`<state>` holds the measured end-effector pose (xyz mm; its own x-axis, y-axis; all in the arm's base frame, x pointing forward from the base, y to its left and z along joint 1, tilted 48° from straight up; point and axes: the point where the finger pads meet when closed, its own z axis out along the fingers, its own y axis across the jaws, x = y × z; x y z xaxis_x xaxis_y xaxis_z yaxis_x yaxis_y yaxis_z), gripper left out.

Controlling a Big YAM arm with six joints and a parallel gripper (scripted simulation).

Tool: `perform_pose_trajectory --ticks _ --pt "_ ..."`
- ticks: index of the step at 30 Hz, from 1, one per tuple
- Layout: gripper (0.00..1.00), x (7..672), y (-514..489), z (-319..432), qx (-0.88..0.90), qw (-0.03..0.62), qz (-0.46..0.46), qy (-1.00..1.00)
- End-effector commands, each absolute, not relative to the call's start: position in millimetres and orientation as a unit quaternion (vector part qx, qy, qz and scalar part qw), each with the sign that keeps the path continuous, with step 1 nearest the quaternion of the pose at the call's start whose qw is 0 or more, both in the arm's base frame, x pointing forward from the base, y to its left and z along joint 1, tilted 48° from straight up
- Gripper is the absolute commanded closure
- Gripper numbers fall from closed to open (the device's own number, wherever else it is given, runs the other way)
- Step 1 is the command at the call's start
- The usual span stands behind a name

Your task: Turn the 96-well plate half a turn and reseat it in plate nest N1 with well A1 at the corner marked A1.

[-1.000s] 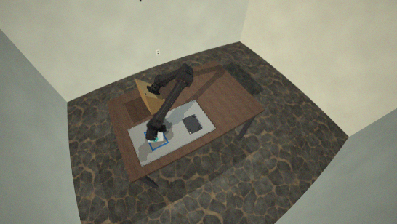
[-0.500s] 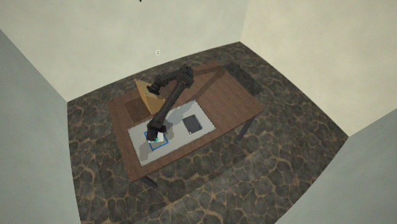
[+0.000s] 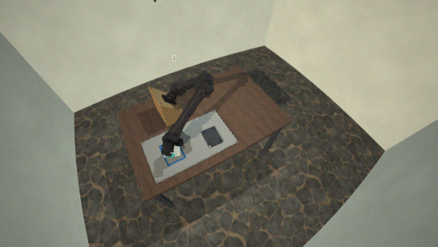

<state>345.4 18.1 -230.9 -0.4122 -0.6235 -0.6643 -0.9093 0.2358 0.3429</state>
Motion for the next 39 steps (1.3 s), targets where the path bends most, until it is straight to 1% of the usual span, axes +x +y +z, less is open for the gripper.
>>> perform_pose_trajectory --ticks 1,14,22,34,36,37,39 --pt "0.00 356.3 12.0 -227.9 -0.505 0.210 0.348 0.761" --pt "0.00 356.3 12.0 -227.9 -0.505 0.210 0.348 0.761" --pt "0.00 369.2 -11.9 -211.1 -0.507 0.220 0.335 0.763" --pt "0.00 371.2 -37.7 -189.1 -0.508 0.220 0.333 0.763" --pt "0.00 371.2 -37.7 -189.1 -0.508 0.220 0.333 0.763" --pt "0.00 358.3 -33.5 -196.1 -0.501 0.211 0.348 0.764" --pt "0.00 369.0 -42.8 -183.7 -0.507 0.218 0.335 0.764"
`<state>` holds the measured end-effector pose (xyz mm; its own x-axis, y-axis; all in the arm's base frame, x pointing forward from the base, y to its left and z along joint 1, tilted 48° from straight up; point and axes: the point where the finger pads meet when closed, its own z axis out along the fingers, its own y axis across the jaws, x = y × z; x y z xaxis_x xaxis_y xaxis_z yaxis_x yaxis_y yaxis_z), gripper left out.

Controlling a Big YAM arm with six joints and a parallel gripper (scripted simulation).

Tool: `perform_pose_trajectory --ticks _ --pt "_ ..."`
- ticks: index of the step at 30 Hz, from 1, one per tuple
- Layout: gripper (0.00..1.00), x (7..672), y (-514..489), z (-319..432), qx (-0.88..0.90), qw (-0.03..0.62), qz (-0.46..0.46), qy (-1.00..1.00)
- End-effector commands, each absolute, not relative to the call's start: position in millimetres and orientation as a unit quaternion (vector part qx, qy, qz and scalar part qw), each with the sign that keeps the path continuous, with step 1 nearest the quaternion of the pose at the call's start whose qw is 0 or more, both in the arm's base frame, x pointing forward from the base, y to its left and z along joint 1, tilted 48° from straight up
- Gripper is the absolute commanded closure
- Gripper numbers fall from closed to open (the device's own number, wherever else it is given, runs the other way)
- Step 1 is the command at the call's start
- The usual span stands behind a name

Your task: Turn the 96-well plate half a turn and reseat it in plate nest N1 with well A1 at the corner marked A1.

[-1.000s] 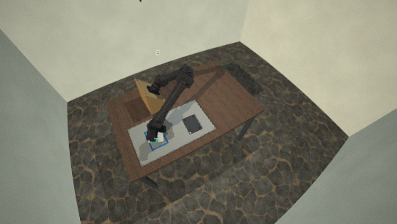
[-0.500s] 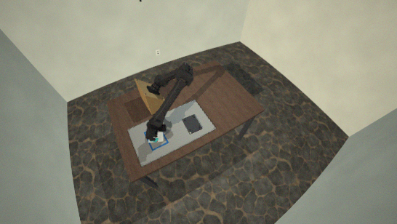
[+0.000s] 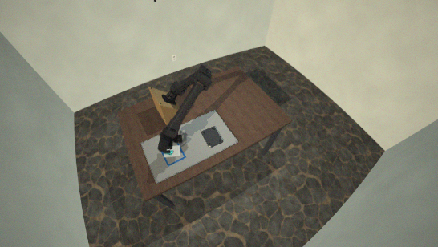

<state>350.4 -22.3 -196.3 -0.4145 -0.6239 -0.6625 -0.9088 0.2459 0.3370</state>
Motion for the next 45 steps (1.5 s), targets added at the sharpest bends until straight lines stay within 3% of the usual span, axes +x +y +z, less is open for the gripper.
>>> perform_pose_trajectory --ticks 1,24,45 --pt "0.00 371.8 -46.2 -181.7 -0.508 0.220 0.332 0.763" --pt "0.00 362.1 -49.7 -174.4 -0.506 0.210 0.345 0.762" --pt "0.00 359.2 -44.8 -171.8 -0.241 0.084 0.397 0.882"
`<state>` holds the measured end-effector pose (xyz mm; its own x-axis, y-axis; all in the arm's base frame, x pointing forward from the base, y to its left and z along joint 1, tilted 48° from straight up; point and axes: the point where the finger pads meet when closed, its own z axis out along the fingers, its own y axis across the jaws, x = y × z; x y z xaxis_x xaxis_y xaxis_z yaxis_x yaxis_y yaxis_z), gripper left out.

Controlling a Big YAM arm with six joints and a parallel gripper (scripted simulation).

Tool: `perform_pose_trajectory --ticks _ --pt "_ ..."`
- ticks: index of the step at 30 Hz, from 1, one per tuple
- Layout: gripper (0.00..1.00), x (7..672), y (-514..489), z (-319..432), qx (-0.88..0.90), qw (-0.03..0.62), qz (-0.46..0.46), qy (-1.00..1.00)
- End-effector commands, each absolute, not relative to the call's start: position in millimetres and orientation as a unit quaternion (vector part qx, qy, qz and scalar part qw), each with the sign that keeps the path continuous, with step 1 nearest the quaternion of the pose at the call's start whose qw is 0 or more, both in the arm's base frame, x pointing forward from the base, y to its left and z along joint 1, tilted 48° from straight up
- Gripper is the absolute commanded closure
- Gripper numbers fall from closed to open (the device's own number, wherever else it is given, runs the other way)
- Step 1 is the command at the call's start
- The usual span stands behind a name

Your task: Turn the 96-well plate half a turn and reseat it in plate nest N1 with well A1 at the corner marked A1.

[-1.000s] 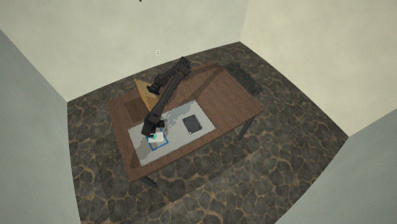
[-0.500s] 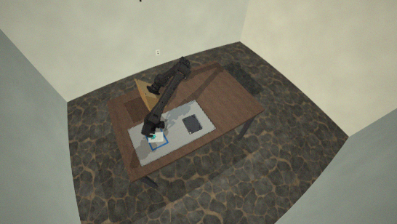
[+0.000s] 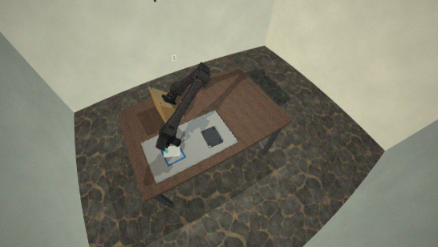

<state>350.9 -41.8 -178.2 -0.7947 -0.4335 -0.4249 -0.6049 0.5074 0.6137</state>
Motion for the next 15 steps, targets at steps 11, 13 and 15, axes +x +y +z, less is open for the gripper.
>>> perform_pose_trajectory --ticks 11,13,15 --pt "0.00 359.4 -45.0 -171.8 -0.107 0.024 0.405 0.908" --pt "0.00 359.4 -45.0 -171.8 -0.077 0.011 0.405 0.911" --pt "0.00 359.5 -45.1 -171.8 -0.046 -0.002 0.405 0.913"
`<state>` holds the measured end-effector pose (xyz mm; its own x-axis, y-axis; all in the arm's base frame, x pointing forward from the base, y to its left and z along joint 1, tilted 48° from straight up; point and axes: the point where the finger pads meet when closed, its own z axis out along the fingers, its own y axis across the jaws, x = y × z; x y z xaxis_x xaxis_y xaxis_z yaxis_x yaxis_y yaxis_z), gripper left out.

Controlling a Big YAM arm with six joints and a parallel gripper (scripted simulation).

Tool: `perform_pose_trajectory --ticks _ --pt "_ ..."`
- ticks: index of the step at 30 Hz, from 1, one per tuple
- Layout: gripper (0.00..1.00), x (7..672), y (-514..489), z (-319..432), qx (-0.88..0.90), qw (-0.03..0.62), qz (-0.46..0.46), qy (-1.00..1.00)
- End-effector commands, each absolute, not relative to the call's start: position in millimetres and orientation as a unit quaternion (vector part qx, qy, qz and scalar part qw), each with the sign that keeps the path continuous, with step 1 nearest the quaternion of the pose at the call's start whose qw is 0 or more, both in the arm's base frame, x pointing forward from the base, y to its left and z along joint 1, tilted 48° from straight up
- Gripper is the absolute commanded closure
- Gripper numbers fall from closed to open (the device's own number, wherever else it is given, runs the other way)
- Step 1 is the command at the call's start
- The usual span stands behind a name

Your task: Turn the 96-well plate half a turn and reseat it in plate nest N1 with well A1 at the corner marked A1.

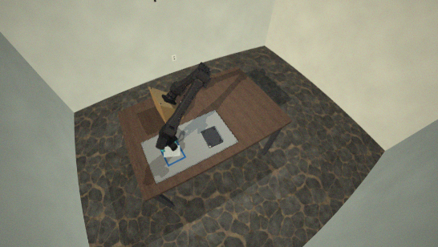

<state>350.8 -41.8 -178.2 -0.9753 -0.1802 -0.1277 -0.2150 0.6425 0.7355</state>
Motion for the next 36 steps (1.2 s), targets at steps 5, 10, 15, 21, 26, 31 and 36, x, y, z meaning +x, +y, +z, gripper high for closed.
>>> perform_pose_trajectory --ticks 5,10,15,21,26,31,36 --pt "0.00 359.5 -45.1 -171.8 -0.001 -0.023 0.404 0.914" --pt "0.00 359.6 -45.2 -171.8 0.075 -0.056 0.401 0.911" --pt "0.00 359.6 -45.2 -171.8 0.151 -0.089 0.395 0.902" --pt "0.00 359.6 -45.0 -171.8 0.182 -0.103 0.391 0.896" --pt "0.00 359.6 -45.2 -171.8 0.242 -0.129 0.383 0.882" --pt "0.00 359.6 -45.3 -171.9 0.314 -0.161 0.371 0.859" --pt "0.00 359.5 -45.3 -171.9 0.385 -0.191 0.356 0.830"
